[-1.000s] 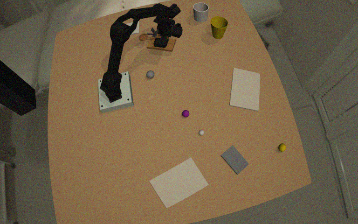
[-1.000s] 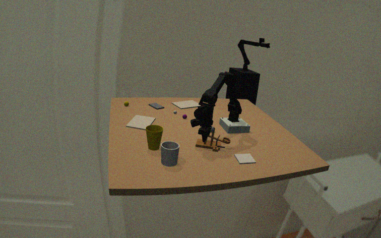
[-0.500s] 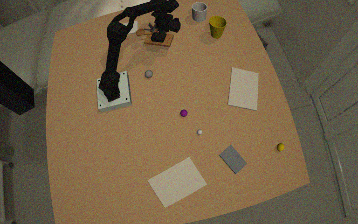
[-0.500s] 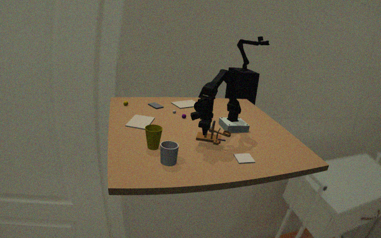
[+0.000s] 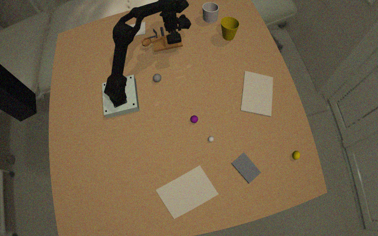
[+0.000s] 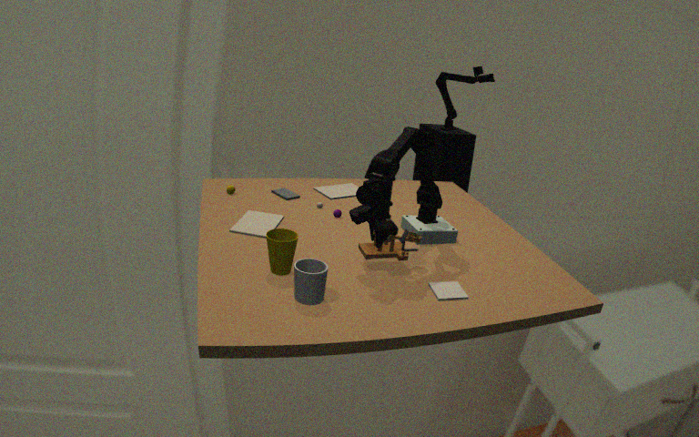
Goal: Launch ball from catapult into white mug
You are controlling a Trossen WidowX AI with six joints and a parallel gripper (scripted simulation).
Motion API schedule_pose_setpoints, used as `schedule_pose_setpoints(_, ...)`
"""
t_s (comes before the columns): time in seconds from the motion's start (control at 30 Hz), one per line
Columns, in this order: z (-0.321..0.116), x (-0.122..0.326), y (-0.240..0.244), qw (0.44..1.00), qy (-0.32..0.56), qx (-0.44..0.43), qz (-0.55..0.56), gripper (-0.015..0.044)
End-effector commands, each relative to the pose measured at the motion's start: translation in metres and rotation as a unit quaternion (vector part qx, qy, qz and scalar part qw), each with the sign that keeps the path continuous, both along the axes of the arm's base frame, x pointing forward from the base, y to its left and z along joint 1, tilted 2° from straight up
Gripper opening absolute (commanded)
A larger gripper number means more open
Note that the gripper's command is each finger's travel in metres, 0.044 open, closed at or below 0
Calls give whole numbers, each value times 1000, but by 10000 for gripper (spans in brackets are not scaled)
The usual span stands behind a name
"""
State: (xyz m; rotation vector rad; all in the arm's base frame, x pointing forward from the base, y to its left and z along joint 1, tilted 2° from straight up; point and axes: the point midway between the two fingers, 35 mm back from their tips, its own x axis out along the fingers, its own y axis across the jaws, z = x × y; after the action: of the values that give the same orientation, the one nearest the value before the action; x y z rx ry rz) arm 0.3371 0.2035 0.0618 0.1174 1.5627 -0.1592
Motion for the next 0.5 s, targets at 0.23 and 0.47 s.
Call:
schedule_pose_setpoints(0.23,3,5,10,984,-1,3,180,0)
schedule_pose_setpoints(0.47,3,6,25,958,2,3,286,0)
